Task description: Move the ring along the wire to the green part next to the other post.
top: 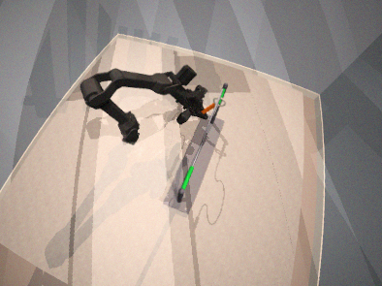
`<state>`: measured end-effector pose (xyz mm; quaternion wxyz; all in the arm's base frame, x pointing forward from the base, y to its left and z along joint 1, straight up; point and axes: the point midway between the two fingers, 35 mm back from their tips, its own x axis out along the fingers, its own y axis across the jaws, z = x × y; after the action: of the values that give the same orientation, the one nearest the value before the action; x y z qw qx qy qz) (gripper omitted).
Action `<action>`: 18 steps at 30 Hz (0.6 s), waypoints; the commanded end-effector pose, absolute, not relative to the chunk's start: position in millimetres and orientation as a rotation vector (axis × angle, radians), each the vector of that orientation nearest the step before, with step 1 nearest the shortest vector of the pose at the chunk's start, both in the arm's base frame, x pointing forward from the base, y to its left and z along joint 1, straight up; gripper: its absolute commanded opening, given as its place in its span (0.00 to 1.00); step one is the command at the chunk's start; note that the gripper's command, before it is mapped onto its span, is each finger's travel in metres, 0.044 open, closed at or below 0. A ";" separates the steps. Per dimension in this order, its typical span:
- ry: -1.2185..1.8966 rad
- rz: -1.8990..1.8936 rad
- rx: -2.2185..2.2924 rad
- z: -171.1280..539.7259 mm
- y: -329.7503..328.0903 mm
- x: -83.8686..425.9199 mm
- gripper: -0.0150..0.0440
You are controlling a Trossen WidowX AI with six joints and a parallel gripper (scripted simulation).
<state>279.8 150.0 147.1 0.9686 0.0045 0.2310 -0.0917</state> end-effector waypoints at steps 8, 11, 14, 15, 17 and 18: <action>0.467 -0.185 0.009 147.0 150.0 279.8 0.04; 0.467 -0.185 0.009 147.0 150.0 279.8 0.18; 0.467 -0.185 0.009 147.0 150.0 279.8 0.31; 0.467 -0.185 0.009 147.0 150.0 279.8 0.36; 0.467 -0.185 0.009 147.0 150.0 279.8 0.44; 0.467 -0.186 0.009 147.2 150.2 279.2 0.49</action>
<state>279.7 150.0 146.9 0.9686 0.0045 0.2310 -0.0917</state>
